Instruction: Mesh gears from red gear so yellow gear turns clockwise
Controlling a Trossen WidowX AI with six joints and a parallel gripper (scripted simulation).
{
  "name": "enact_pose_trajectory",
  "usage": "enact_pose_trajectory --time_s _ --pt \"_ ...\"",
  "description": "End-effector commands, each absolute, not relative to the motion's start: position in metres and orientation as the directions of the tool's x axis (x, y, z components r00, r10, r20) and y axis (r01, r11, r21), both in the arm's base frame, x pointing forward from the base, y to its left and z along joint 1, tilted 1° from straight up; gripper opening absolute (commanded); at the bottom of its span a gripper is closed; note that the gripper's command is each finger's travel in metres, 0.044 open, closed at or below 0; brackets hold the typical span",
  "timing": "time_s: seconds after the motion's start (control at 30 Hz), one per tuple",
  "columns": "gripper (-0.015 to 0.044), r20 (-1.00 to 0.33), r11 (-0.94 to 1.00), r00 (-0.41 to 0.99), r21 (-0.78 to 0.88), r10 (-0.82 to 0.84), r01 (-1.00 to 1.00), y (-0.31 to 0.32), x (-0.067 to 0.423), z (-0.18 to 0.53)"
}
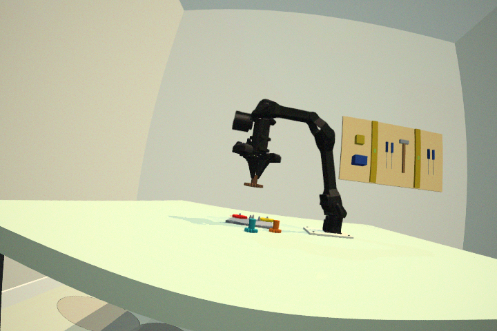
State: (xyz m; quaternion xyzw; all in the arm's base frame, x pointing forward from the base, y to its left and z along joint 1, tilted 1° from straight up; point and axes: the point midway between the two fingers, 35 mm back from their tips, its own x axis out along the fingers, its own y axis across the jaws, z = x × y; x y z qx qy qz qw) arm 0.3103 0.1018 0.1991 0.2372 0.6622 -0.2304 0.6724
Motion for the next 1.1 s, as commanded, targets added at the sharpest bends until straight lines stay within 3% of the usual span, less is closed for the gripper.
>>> enact_pose_trajectory --time_s 0.0,1.07 --pt "0.0 -1.0 0.782 0.016 0.014 0.005 0.623 0.092 0.315 0.195" --pt "0.0 -1.0 0.782 0.018 0.011 -0.001 0.623 0.015 0.337 0.166"
